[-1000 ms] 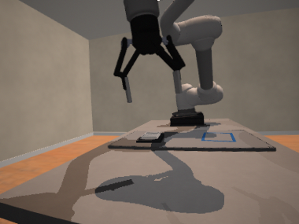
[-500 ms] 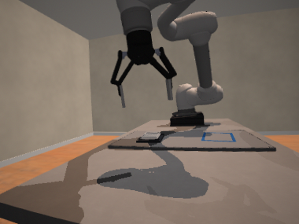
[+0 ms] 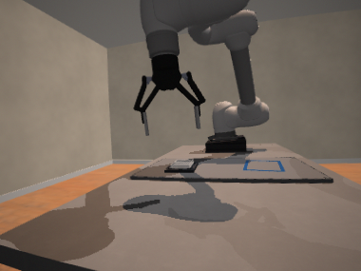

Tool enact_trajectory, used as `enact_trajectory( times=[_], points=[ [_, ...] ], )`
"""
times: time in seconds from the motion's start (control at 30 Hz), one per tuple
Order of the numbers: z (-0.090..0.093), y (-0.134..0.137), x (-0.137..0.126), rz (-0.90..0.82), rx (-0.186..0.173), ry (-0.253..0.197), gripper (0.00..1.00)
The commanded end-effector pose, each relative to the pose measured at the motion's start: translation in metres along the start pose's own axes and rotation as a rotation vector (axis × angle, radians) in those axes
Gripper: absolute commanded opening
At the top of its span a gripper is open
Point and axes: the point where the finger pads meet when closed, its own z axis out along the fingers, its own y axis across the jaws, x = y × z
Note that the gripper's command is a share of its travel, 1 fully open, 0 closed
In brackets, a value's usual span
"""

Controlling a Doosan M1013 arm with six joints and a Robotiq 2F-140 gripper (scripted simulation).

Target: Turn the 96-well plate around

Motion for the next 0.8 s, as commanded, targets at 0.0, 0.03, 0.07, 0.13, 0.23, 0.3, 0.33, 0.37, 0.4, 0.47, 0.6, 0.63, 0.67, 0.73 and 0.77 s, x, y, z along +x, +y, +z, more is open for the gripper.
enact_trajectory(
  times=[0.0, 0.03, 0.07, 0.13, 0.23, 0.3, 0.33, 0.37, 0.4, 0.47, 0.6, 0.63, 0.67, 0.73, 0.77],
  points=[
    [0.005, 0.001, -0.014, 0.034, -0.008, 0.007, 1.00],
    [0.006, 0.001, -0.019, 0.034, -0.008, 0.007, 1.00],
    [0.008, 0.002, -0.024, 0.034, -0.008, 0.007, 1.00],
    [0.010, 0.002, -0.029, 0.034, -0.008, 0.007, 1.00],
    [0.013, 0.002, -0.038, 0.072, -0.016, 0.014, 1.00],
    [0.017, 0.002, -0.047, 0.072, -0.016, 0.014, 1.00],
    [0.018, 0.002, -0.052, 0.072, -0.016, 0.014, 1.00],
    [0.020, 0.002, -0.057, 0.072, -0.016, 0.014, 1.00],
    [0.022, 0.002, -0.062, 0.104, -0.023, 0.020, 1.00],
    [0.025, 0.001, -0.071, 0.110, -0.024, 0.022, 1.00],
    [0.032, -0.001, -0.090, 0.142, -0.030, 0.028, 1.00],
    [0.033, -0.001, -0.094, 0.148, -0.032, 0.029, 1.00],
    [0.035, -0.002, -0.099, 0.148, -0.032, 0.029, 1.00],
    [0.035, -0.002, -0.099, 0.148, -0.032, 0.029, 1.00],
    [0.037, -0.002, -0.104, 0.148, -0.032, 0.029, 1.00]
  ],
)
